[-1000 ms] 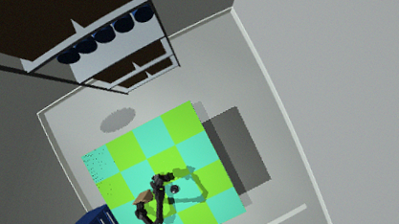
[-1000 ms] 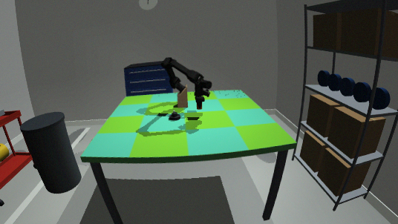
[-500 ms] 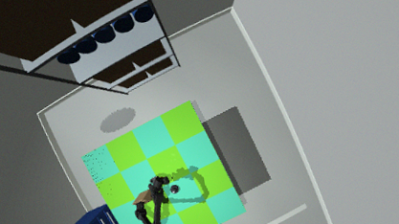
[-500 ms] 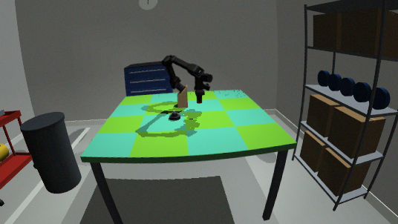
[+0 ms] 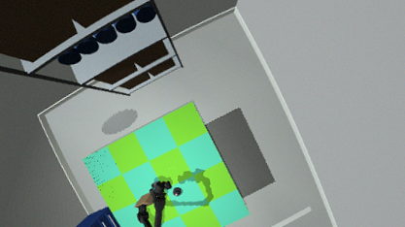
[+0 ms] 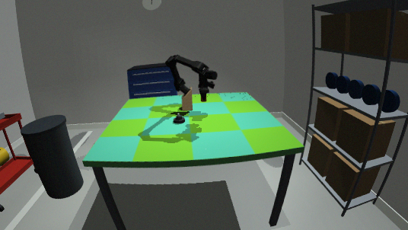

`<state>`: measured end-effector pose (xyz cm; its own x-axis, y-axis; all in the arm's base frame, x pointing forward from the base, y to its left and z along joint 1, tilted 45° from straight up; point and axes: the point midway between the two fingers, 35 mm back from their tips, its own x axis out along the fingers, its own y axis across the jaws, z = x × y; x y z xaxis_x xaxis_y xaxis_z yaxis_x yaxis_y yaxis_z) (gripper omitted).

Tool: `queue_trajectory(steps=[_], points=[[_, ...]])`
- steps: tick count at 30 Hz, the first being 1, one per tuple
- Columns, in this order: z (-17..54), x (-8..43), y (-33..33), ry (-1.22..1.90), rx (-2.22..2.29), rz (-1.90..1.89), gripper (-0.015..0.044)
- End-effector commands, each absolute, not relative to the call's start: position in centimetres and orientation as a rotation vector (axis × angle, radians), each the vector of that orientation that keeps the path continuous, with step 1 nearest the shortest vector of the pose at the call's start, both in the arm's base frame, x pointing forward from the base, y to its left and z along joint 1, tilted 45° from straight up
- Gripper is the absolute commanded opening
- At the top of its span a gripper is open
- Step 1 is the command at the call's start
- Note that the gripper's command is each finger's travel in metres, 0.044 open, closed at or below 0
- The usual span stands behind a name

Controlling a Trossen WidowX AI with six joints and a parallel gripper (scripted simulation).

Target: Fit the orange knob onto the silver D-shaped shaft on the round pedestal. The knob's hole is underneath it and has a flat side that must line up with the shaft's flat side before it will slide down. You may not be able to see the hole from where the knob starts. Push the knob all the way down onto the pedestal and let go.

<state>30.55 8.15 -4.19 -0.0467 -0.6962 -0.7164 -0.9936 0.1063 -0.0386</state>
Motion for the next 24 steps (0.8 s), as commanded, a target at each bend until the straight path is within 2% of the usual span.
queue_trajectory(steps=[1, 24], points=[[-3.5, 30.9, 7.2, 1.802, -1.645, 0.658, 0.0], [0.1, 31.8, 0.9, 1.792, -1.632, 0.672, 0.0]])
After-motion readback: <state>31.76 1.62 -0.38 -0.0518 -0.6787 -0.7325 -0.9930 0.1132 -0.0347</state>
